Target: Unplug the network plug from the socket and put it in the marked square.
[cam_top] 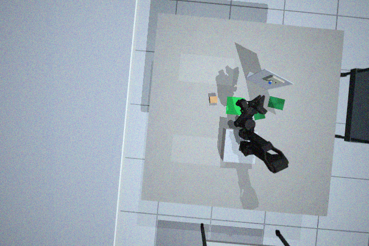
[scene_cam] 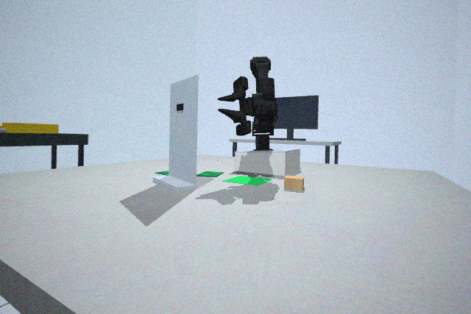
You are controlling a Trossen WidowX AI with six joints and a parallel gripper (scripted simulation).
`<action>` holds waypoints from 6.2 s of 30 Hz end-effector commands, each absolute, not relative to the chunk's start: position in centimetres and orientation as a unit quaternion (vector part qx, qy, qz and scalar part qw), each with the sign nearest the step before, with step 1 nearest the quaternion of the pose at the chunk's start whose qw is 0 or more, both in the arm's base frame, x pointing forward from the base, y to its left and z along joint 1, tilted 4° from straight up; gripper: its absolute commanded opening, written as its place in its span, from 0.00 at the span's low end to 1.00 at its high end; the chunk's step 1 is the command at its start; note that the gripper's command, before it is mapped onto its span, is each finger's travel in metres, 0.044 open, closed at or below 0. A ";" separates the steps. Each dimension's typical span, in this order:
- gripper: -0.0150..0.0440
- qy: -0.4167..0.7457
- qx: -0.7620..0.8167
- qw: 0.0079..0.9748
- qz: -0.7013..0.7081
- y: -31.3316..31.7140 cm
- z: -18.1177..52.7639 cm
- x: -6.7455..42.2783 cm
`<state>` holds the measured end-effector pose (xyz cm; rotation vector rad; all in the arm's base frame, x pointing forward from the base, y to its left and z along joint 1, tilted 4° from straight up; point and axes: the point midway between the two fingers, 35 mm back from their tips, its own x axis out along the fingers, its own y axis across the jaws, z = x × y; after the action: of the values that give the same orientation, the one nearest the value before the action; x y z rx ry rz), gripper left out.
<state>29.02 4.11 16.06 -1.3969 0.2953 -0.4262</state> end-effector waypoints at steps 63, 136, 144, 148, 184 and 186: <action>0.52 0.175 -0.696 0.665 -0.207 0.4 14.6 37.7; 0.25 0.176 -0.696 0.665 -0.206 1.5 14.4 34.7; 0.25 0.176 -0.696 0.665 -0.206 1.8 14.3 34.2; 0.25 0.176 -0.696 0.665 -0.206 1.9 14.3 34.0; 0.25 0.176 -0.695 0.667 -0.203 2.9 14.2 32.2; 0.25 0.176 -0.695 0.667 -0.203 3.0 14.5 32.1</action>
<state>32.14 2.94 14.08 -1.5732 0.3991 -0.4549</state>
